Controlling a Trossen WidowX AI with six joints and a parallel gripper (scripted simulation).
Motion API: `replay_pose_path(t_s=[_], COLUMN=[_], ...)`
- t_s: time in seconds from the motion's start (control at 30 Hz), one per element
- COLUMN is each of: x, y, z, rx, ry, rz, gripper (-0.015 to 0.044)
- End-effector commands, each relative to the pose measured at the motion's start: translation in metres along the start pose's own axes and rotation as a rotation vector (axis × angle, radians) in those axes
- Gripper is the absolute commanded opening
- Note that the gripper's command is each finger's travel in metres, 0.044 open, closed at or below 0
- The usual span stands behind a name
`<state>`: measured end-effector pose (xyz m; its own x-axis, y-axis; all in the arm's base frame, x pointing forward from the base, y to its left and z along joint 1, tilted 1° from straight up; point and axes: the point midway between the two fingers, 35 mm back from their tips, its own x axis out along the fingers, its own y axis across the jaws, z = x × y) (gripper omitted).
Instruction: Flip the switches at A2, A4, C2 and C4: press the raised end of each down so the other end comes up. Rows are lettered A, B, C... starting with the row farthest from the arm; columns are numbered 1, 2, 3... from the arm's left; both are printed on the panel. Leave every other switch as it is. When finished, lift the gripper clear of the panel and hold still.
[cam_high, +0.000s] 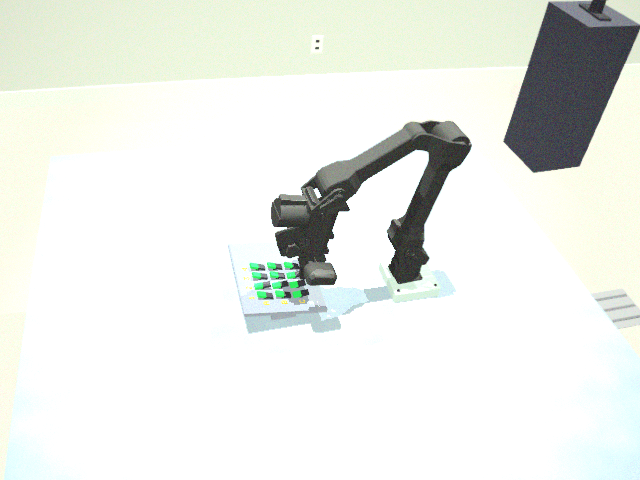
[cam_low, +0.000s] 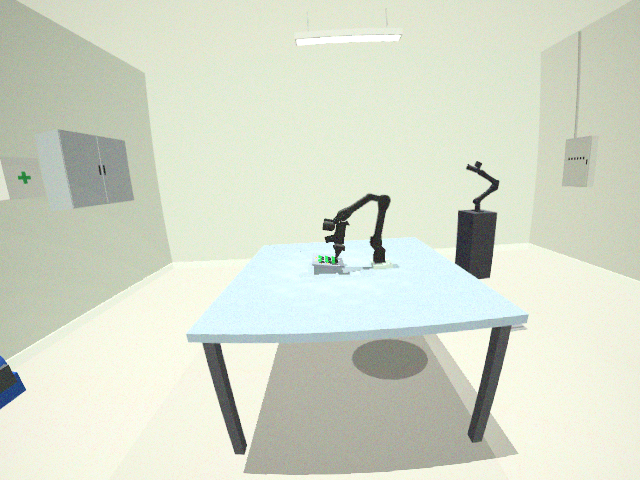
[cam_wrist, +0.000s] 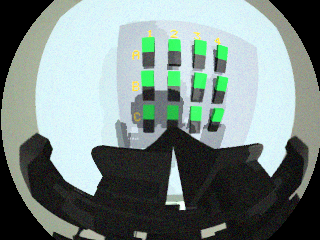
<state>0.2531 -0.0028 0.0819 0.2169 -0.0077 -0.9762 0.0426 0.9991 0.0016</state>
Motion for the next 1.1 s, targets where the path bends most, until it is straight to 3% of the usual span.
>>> replay_pose_path(t_s=[0.0, 1.07], x=[0.0072, 0.0109], y=[-0.0006, -0.0006], z=[-0.0026, -0.0027], rx=[0.003, 0.003], ry=[0.008, 0.008], rz=[-0.004, -0.004], gripper=[0.0, 0.0])
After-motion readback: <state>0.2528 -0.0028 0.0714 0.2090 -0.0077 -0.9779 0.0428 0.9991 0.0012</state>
